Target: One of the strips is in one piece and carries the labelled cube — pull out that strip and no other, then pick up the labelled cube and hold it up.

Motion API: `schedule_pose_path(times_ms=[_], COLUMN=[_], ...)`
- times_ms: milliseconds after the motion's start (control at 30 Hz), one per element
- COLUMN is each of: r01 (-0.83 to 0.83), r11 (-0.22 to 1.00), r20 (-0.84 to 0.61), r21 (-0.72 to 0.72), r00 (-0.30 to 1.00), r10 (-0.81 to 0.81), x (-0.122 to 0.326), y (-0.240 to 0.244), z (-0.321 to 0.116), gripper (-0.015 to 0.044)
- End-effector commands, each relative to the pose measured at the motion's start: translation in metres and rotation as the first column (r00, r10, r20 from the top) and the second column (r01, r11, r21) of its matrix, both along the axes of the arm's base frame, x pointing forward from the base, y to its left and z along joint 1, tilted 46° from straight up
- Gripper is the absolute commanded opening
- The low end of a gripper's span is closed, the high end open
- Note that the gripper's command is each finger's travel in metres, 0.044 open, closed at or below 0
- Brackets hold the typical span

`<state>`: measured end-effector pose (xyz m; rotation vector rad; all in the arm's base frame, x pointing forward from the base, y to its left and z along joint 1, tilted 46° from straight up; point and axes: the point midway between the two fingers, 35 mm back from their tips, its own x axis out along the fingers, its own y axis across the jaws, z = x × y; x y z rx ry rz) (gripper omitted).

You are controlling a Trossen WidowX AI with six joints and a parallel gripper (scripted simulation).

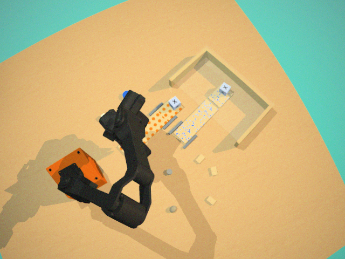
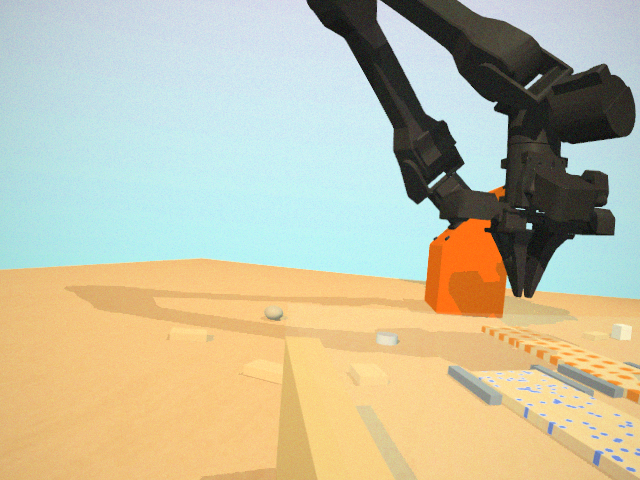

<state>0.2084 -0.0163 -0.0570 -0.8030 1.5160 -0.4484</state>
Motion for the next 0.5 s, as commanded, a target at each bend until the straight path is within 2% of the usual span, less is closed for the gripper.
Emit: schedule_pose_path(times_ms=[0, 367, 400, 467], r01=[0.048, 0.049, 0.049, 0.049], r11=[0.999, 0.999, 0.999, 0.999], r20=[0.046, 0.050, 0.050, 0.050], r21=[0.008, 0.009, 0.009, 0.009], r00=[0.998, 0.998, 0.998, 0.998], r10=[-0.048, -0.049, -0.049, -0.049], x=[0.018, 0.056, 0.060, 0.067], y=[0.005, 0.019, 0.020, 0.022], z=[-0.001, -0.002, -0.002, -0.002], gripper=[0.0131, 0.0420, 0.0440, 0.0440])
